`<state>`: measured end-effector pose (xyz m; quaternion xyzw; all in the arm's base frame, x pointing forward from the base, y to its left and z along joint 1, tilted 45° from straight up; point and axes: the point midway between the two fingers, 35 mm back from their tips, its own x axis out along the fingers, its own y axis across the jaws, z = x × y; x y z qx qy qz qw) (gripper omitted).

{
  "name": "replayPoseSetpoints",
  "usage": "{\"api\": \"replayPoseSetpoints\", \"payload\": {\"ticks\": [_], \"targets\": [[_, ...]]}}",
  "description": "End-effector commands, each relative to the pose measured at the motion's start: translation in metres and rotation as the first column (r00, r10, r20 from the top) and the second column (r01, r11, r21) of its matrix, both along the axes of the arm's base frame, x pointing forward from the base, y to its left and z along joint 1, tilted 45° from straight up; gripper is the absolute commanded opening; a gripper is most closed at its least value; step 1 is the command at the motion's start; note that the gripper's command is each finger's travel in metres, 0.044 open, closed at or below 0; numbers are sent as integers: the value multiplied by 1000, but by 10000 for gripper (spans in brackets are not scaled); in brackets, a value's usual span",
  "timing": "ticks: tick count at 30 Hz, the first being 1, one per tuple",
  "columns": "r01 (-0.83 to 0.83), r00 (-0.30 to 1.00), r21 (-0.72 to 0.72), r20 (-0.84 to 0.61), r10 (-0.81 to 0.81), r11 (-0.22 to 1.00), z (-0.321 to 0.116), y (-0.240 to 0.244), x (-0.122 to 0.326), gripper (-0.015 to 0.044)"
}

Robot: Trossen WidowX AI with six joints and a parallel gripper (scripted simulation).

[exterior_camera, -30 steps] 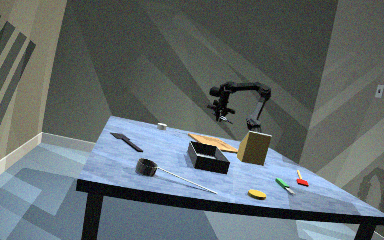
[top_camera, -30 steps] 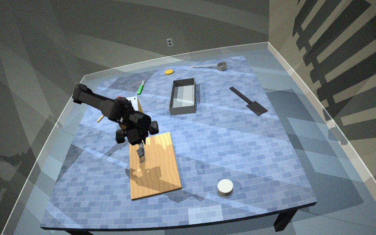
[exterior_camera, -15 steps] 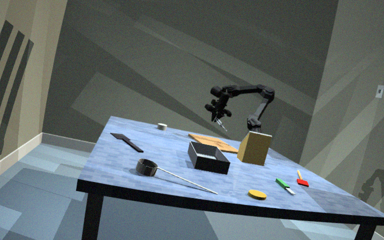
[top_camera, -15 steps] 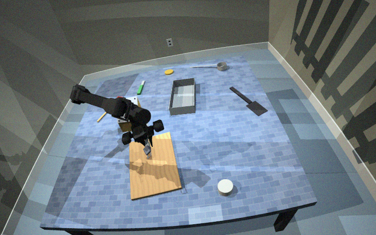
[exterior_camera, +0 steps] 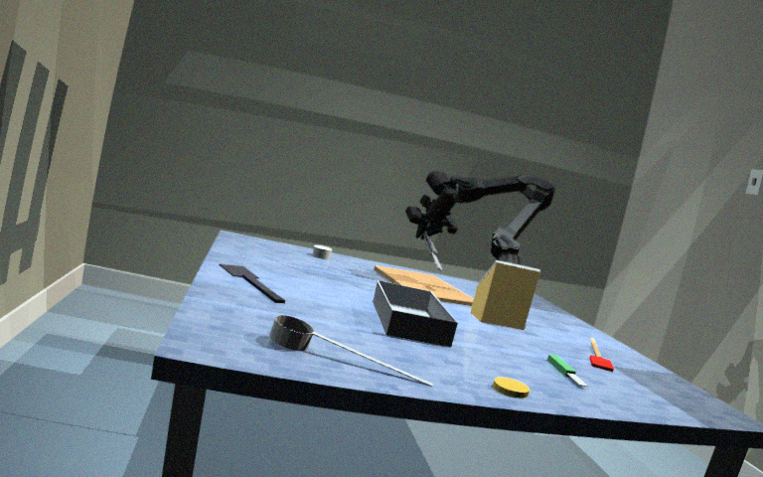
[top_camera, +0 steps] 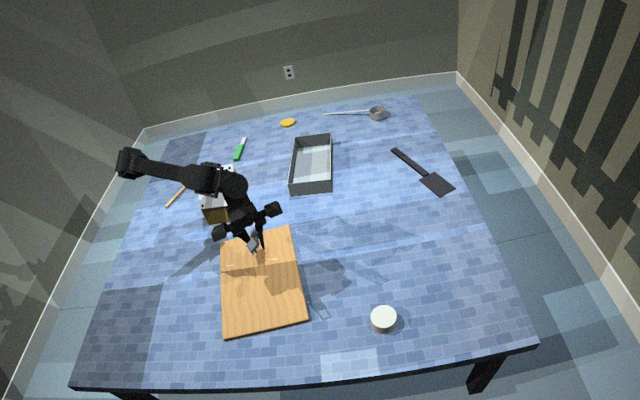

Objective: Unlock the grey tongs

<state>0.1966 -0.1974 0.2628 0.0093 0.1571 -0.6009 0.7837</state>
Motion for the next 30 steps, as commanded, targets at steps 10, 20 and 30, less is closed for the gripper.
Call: {"api": "replayPoseSetpoints", "payload": {"ticks": [10, 20, 30], "targets": [[11, 999, -181, 46, -2, 983, 0, 12, -9, -150], [55, 996, -271, 87, -32, 961, -7, 22, -27, -150], [105, 990, -310, 128, -68, 945, -19, 31, -48, -150]]}}
